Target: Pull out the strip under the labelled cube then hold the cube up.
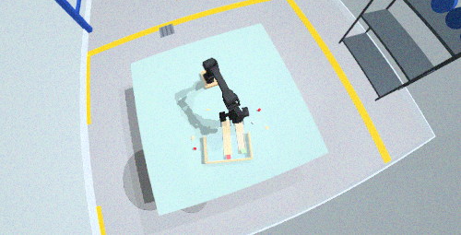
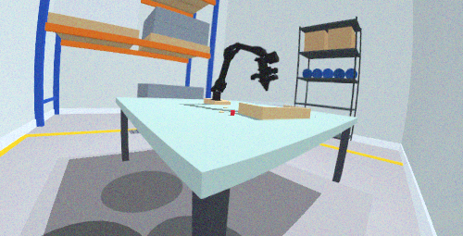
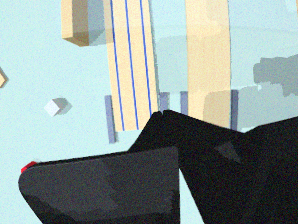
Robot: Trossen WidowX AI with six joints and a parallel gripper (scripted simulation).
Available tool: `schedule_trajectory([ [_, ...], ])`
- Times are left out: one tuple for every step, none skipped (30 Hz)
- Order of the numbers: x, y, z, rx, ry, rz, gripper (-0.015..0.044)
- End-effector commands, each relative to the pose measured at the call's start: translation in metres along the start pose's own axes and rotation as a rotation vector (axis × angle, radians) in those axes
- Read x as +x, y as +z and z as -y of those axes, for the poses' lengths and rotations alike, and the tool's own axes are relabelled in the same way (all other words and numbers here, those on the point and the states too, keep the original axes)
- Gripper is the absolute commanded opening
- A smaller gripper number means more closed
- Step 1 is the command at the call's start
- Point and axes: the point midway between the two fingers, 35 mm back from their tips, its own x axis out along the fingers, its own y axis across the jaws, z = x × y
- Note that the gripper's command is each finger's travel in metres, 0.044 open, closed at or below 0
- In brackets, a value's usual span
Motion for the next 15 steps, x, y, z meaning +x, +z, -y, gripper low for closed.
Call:
schedule_trajectory([
  [0.031, -0.004, -0.017, 0.029, -0.051, -0.151, 0.0000],
  [0.038, -0.006, -0.022, 0.035, -0.066, -0.188, 0.0000],
  [0.044, -0.007, -0.025, 0.041, -0.078, -0.216, 0.0000],
  [0.047, -0.008, -0.027, 0.044, -0.085, -0.233, 0.0000],
  [0.048, -0.009, -0.028, 0.045, -0.088, -0.239, 0.0000],
  [0.048, -0.009, -0.028, 0.045, -0.088, -0.239, 0.0000],
  [0.048, -0.009, -0.028, 0.045, -0.088, -0.239, 0.0000],
  [0.048, -0.009, -0.028, 0.045, -0.088, -0.239, 0.0000],
  [0.049, -0.009, -0.028, 0.045, -0.088, -0.239, 0.0000],
  [0.049, -0.009, -0.028, 0.045, -0.088, -0.239, 0.0000],
  [0.051, -0.009, -0.028, 0.045, -0.088, -0.239, 0.0000],
  [0.052, -0.009, -0.028, 0.045, -0.088, -0.239, 0.0000],
  [0.054, -0.010, -0.028, 0.045, -0.088, -0.239, 0.0000],
  [0.055, -0.010, -0.028, 0.045, -0.088, -0.239, 0.0000],
  [0.057, -0.010, -0.027, 0.045, -0.088, -0.239, 0.0000],
])
